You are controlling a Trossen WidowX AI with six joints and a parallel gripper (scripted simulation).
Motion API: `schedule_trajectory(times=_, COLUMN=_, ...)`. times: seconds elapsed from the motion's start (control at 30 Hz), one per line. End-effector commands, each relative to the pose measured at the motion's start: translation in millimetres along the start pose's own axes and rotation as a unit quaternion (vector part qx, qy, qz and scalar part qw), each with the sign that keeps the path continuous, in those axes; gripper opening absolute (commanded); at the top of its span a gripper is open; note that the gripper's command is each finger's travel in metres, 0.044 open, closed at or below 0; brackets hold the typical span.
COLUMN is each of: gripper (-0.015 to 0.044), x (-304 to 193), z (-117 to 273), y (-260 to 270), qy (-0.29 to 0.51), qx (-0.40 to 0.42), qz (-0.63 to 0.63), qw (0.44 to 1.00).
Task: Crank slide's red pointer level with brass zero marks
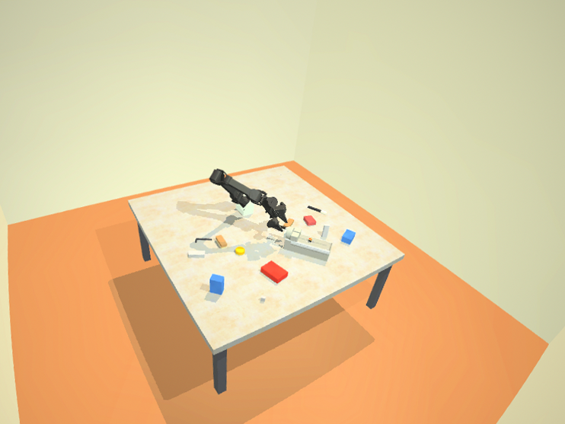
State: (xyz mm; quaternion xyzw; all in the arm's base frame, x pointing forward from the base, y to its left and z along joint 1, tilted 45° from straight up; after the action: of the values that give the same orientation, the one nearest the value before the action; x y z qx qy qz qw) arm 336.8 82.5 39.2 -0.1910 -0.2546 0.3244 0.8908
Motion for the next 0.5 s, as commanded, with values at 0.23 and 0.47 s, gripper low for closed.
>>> schedule_trajectory(times=0.23, gripper=0.0440, x=42.3, z=38.2, y=7.1, qy=-0.004, qx=-0.001, qz=-0.003, qw=1.000)
schedule_trajectory(times=0.47, gripper=0.0440, x=70.1, z=71.7, y=16.1, qy=-0.003, qx=0.001, qz=-0.001, qw=1.000)
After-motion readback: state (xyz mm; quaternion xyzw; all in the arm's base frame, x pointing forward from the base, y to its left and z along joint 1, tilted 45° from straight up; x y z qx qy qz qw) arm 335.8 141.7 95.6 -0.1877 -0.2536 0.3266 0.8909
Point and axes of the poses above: the point midway between the two fingers, 35 mm back from their tips, its own z axis back along the fingers, its own y axis across the jaws, x = y × z, the point moved 3 cm from there along z, back along the fingers, and after that the axes turned 13 degrees about -z, right-handed, at the moved point
